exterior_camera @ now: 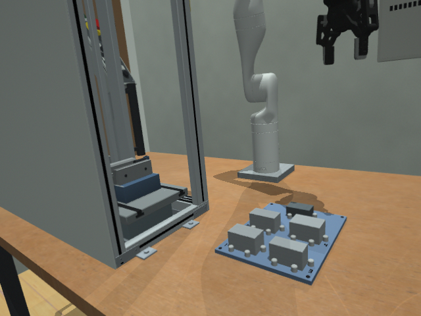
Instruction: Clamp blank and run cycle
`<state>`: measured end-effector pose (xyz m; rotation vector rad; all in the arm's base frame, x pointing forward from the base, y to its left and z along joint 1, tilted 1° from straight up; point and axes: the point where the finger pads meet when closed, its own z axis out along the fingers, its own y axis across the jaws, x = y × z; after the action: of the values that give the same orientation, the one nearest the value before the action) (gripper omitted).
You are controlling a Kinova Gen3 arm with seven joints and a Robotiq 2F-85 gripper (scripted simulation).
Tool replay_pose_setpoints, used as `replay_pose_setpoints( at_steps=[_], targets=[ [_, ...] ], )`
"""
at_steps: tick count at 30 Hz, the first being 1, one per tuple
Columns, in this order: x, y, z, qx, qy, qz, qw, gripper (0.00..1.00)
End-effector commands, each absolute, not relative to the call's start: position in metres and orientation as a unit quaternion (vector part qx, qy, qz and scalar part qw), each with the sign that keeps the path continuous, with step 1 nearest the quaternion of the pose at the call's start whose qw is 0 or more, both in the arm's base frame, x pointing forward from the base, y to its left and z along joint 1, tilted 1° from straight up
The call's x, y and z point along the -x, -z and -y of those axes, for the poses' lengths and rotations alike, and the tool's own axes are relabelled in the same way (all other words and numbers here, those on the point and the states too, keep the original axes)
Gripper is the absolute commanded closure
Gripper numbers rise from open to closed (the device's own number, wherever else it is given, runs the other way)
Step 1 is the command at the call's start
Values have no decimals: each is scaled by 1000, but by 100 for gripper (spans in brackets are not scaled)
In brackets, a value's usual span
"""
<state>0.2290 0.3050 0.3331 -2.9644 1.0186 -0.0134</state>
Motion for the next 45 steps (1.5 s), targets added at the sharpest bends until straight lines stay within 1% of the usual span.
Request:
replay_pose_setpoints(
  at_steps=[1,7,12,24,29,41,45],
  targets=[
    [-229,-334,-305,945,5,-327,3,0],
    [-229,-334,-305,945,5,-327,3,0],
    [-229,-334,-305,901,5,-433,4,0],
    [-229,-334,-305,901,5,-433,4,0],
    [-229,-334,-305,846,4,-534,4,0],
    [-229,-334,-305,846,4,-534,4,0],
    [-229,-334,-305,793,4,-609,5,0]
  ],
)
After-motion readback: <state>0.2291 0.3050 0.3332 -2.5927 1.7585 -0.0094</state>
